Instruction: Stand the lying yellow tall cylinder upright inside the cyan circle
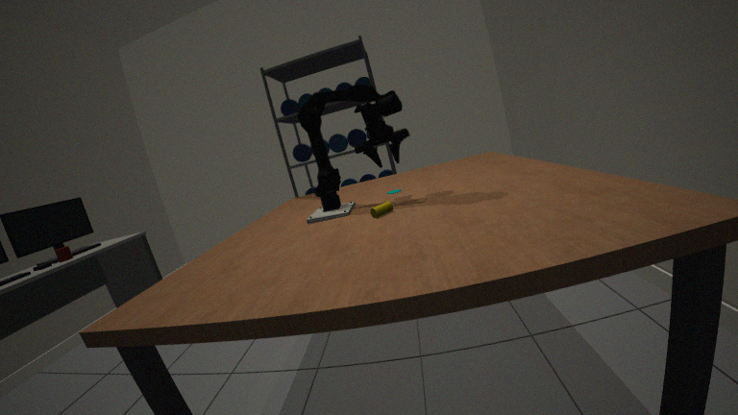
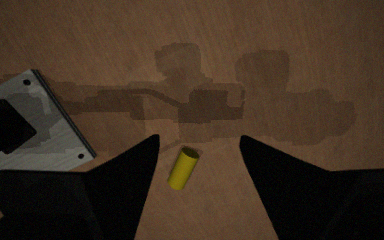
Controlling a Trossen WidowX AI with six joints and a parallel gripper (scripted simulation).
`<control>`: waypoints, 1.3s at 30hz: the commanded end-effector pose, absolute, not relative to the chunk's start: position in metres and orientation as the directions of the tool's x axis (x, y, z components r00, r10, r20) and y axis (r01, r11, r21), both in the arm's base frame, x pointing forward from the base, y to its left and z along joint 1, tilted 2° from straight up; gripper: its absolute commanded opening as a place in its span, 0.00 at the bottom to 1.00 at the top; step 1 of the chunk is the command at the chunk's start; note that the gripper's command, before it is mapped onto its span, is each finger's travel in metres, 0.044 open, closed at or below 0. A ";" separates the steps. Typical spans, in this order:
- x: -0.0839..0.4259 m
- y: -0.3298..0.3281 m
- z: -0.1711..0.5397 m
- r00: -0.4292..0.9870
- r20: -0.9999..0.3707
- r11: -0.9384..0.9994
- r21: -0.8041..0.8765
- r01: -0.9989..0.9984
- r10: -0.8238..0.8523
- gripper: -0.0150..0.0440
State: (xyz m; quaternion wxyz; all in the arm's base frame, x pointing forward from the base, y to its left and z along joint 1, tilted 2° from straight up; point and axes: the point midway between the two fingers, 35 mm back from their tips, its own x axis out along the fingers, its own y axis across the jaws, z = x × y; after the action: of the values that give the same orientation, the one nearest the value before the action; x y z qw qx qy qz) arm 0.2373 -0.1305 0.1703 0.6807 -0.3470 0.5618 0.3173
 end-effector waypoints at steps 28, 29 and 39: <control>0.200 -0.205 0.049 0.052 -0.998 0.830 -0.048 -0.556 -0.024 0.60; 0.200 -0.205 0.049 0.052 -0.998 0.830 -0.048 -0.556 -0.024 0.56; 0.200 -0.209 0.053 0.062 -0.997 0.822 -0.066 -0.566 -0.038 0.43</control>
State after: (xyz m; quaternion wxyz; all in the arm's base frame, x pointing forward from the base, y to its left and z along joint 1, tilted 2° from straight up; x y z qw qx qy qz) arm 0.1997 -0.2050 0.0499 0.6923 -0.2195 0.6596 0.1938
